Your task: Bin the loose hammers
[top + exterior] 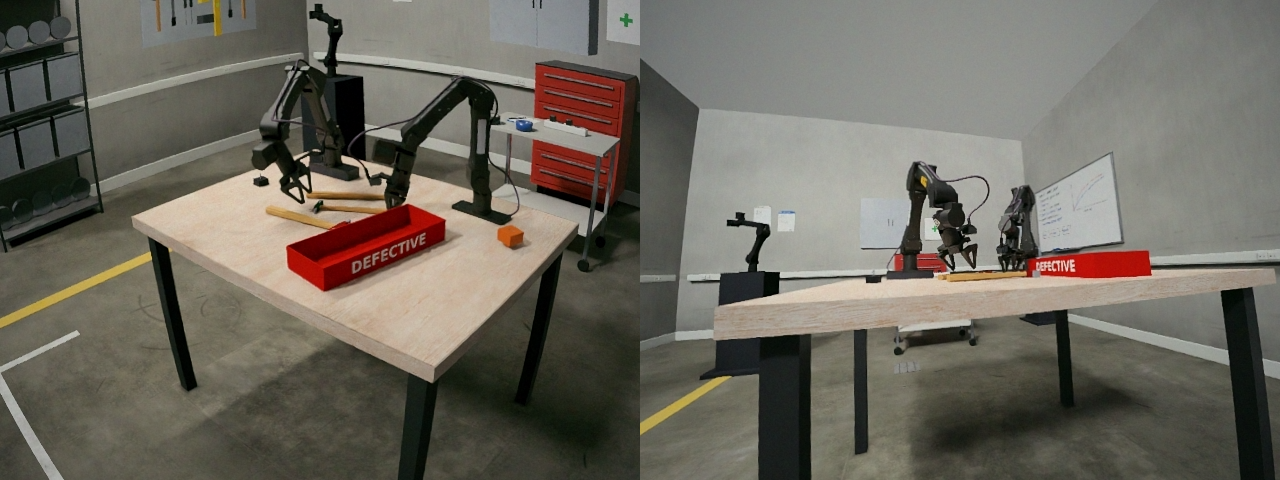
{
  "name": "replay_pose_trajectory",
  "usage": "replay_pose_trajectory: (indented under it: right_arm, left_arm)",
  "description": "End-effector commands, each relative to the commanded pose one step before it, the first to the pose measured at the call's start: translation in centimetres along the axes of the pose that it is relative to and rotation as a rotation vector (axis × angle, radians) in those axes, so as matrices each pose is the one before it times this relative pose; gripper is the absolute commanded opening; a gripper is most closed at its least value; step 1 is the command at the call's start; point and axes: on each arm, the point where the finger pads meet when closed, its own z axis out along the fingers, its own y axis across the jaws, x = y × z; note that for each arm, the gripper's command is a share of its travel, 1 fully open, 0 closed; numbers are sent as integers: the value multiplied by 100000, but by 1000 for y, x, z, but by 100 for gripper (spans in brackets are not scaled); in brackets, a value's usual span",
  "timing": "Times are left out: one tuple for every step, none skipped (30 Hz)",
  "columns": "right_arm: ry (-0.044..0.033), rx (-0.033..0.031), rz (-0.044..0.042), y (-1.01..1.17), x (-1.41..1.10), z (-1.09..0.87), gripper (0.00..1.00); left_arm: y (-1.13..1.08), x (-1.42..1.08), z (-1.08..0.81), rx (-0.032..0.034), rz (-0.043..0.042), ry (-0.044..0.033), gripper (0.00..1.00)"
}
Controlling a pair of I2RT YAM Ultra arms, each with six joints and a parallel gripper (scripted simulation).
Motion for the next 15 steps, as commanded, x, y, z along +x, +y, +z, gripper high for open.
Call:
replay_pose_trajectory:
  right_arm:
    - [-1350, 2711, -1251, -705, -544, -1070, 100]
    - [0, 0, 0, 0, 0, 0, 100]
    - [0, 0, 0, 0, 0, 0, 100]
    - [0, 0, 0, 0, 0, 0, 100]
    - [0, 0, 0, 0, 0, 0, 100]
    - [0, 0, 0, 0, 0, 0, 100]
    - [0, 0, 0, 0, 0, 0, 100]
    - [0, 0, 0, 0, 0, 0, 100]
    - [0, 0, 0, 0, 0, 0, 100]
    - [0, 0, 0, 0, 0, 0, 100]
    - [0, 0, 0, 0, 0, 0, 100]
    - [0, 0, 0, 0, 0, 0, 100]
    - [0, 0, 0, 0, 0, 0, 100]
    - [0, 0, 0, 0, 0, 0, 100]
    - [0, 0, 0, 0, 0, 0, 100]
  left_arm:
    - [98, -2305, -2096, -1920, 490, -7375, 47]
    - [4, -57, -149, 1102, 130, -447, 47]
    - [-14, -8, -221, 68, 13, -30, 47]
    - [0, -7, -196, -10, 0, 2, 47]
    - [1, -8, -256, -18, 0, 4, 47]
    - [1, -7, -294, -31, 66, 8, 47]
    - [35, 6, -253, -272, 37, 66, 47]
    - [0, 0, 0, 0, 0, 0, 47]
    - [0, 0, 0, 0, 0, 0, 47]
    - [16, 4, -134, -129, 20, 31, 47]
    - [-29, -12, -213, 173, 149, -40, 58]
    - [-19, -7, -227, 114, 163, -27, 69]
    - [-18, -10, -382, 135, 217, -35, 81]
    - [71, 6, -568, 32, -252, -32, 92]
    - [74, 9, -668, -84, -253, 0, 100]
